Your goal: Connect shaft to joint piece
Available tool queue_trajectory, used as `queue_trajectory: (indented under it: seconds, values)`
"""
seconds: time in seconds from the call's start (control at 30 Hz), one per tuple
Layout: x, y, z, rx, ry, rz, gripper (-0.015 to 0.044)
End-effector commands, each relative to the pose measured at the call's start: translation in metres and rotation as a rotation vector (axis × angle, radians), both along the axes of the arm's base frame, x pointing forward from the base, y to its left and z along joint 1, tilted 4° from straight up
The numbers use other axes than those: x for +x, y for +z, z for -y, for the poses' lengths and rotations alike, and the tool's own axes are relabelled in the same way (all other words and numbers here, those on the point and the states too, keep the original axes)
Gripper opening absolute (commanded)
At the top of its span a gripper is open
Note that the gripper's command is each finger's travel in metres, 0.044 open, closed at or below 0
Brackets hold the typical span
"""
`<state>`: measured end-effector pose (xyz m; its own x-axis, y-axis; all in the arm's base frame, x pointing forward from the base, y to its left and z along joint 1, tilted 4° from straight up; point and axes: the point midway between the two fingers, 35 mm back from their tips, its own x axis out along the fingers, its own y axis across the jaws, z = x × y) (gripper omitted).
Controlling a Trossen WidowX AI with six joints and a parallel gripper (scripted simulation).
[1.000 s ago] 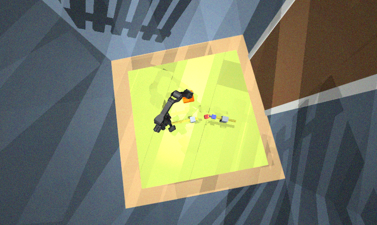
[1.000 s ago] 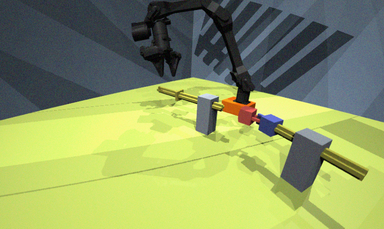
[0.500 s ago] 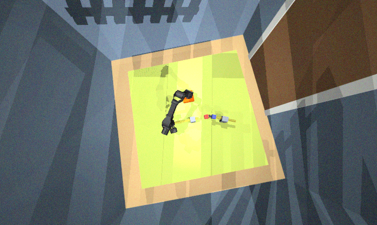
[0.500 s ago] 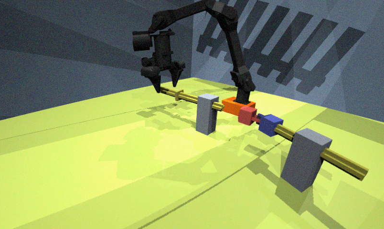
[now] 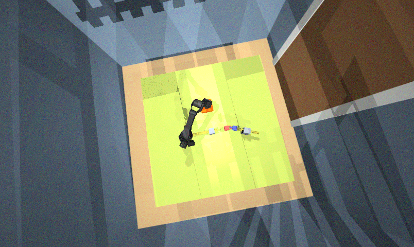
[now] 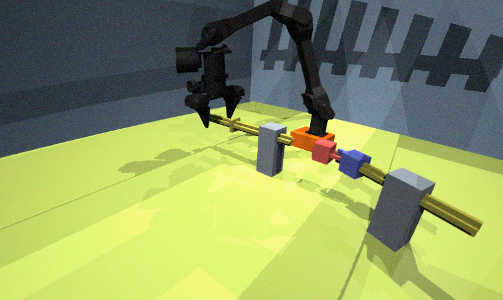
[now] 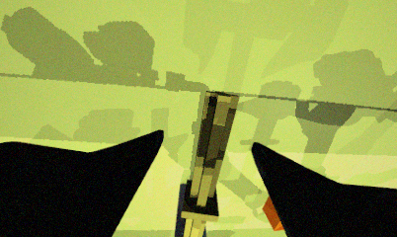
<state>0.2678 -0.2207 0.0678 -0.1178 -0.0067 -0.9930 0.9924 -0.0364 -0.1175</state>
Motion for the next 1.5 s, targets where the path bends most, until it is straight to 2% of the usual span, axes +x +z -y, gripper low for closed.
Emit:
queue_trajectory:
  seconds: [0.0, 0.37, 0.8, 1.13, 1.3, 1.47]
  values:
    - [-0.003, -0.008, -0.001, 0.000, -0.007, -0.010, 0.0440]
    - [-0.005, -0.023, -0.002, 0.003, -0.007, -0.013, 0.0440]
    - [-0.005, -0.023, -0.002, 0.003, -0.007, -0.013, 0.0102]
    - [-0.005, -0.023, -0.002, 0.003, -0.007, -0.013, 0.0102]
    - [-0.005, -0.023, -0.002, 0.003, -0.007, -0.013, 0.0069]
    - [-0.004, -0.023, -0.001, 0.002, -0.007, 0.011, 0.0067]
